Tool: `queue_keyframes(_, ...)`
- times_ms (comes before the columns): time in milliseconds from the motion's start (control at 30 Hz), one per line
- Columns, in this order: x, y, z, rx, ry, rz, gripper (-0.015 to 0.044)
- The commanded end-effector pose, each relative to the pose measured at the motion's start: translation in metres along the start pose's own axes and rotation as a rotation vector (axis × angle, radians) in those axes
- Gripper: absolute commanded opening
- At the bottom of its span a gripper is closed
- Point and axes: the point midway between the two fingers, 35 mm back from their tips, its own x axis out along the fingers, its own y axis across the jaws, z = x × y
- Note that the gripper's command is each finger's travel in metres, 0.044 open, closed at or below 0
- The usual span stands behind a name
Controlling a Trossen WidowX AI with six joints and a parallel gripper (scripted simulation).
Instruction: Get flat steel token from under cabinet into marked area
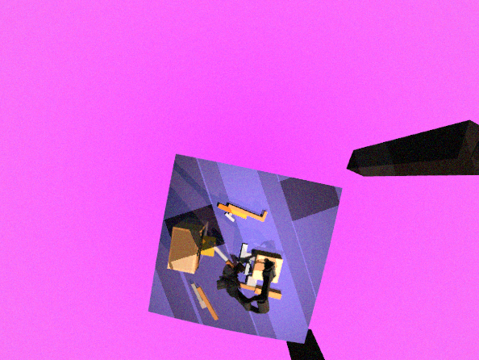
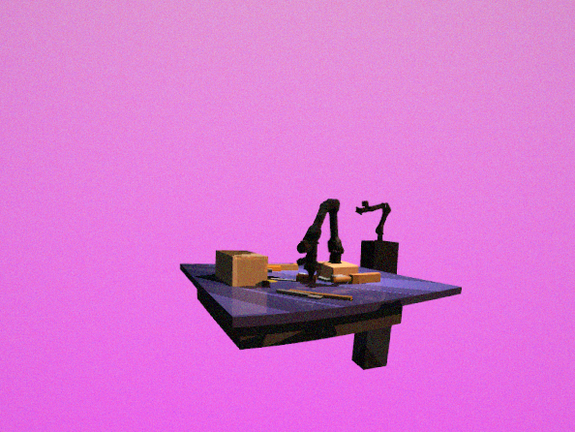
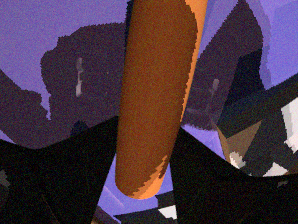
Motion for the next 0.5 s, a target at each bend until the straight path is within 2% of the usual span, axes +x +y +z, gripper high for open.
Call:
queue_keyframes(0, -0.002, 0.006, -0.002, -0.001, -0.002, 0.008, 0.0)
queue_keyframes(467, -0.002, 0.019, -0.012, -0.001, -0.001, 0.009, 0.0)
